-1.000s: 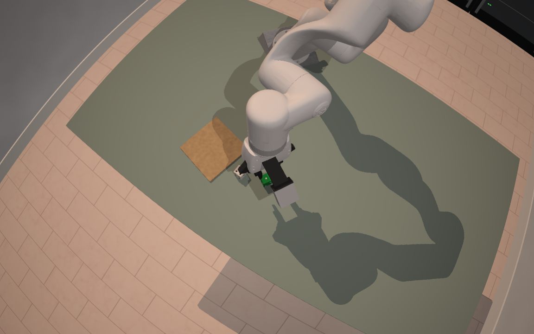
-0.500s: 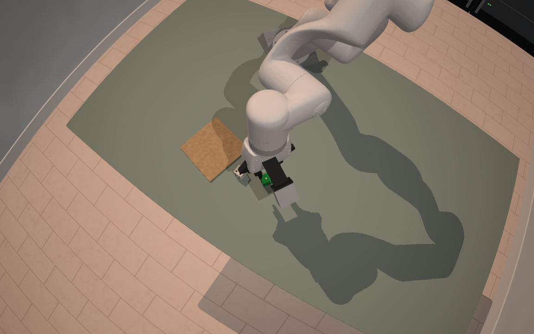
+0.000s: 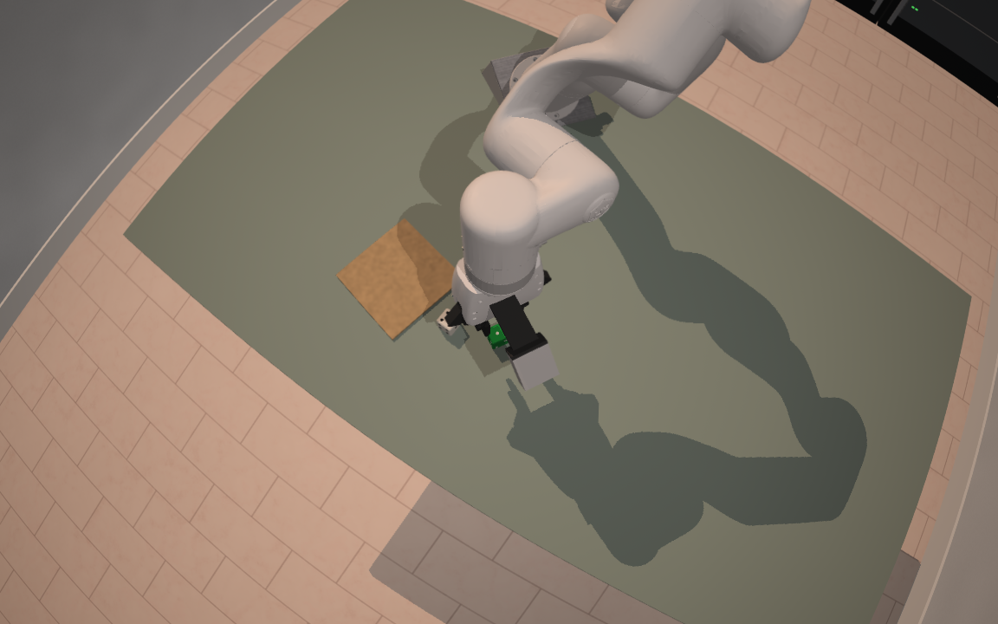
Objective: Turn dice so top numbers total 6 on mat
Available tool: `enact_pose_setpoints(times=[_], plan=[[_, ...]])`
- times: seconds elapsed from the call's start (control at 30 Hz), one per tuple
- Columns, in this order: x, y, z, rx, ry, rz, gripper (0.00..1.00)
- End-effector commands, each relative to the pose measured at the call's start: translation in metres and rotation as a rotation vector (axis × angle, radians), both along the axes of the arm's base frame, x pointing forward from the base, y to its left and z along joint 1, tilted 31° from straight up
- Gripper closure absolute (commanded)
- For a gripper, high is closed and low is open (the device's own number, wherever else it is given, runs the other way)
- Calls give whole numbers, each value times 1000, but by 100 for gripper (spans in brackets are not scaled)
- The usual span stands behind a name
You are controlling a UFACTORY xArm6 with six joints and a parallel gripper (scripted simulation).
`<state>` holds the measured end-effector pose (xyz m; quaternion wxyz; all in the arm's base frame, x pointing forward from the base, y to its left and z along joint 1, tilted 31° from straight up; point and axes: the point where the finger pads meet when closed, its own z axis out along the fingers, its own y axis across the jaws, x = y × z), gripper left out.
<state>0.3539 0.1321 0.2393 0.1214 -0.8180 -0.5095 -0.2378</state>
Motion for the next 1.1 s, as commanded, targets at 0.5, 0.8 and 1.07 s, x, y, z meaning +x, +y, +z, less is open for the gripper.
enact_pose_setpoints(times=[0.5, 0.8, 1.07], plan=[[7, 11, -20, 1, -3, 0, 58], [11, 16, -31, 1, -3, 0, 58], [12, 19, -36, 1, -3, 0, 58]])
